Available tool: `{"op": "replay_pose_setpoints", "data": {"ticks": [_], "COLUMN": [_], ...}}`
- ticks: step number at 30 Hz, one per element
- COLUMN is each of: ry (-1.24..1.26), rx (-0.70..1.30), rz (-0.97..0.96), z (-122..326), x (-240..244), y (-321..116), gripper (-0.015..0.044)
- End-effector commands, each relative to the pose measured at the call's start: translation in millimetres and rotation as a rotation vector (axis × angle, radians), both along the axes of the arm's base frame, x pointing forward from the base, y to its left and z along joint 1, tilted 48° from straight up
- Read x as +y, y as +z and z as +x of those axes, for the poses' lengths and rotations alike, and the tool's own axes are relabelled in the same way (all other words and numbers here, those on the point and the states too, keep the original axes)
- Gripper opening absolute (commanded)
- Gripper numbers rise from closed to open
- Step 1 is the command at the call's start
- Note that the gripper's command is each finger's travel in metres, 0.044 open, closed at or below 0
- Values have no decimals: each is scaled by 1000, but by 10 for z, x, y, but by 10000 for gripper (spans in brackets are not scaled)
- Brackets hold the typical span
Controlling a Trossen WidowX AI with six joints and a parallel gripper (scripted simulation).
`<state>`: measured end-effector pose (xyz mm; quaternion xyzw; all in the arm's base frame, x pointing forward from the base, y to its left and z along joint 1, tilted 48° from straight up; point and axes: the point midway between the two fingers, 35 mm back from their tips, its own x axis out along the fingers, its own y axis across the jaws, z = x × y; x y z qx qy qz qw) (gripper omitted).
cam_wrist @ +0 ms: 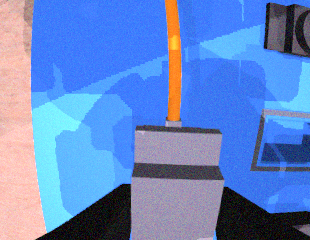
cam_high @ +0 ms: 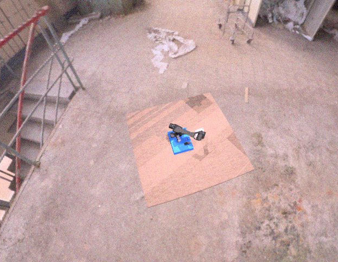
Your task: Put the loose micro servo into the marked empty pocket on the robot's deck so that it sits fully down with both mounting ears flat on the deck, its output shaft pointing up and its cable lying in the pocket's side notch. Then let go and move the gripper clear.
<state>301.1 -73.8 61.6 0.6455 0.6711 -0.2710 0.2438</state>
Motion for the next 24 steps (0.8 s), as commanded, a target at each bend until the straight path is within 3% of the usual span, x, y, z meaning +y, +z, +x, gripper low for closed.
{"op": "replay_pose_setpoints", "data": {"ticks": [1,24], "ry": [-113,-653], "rx": [115,703], "rz": [-6,-43], "z": [0,0], "x": [3,3], "y": [22,22], "gripper": [0,0]}}
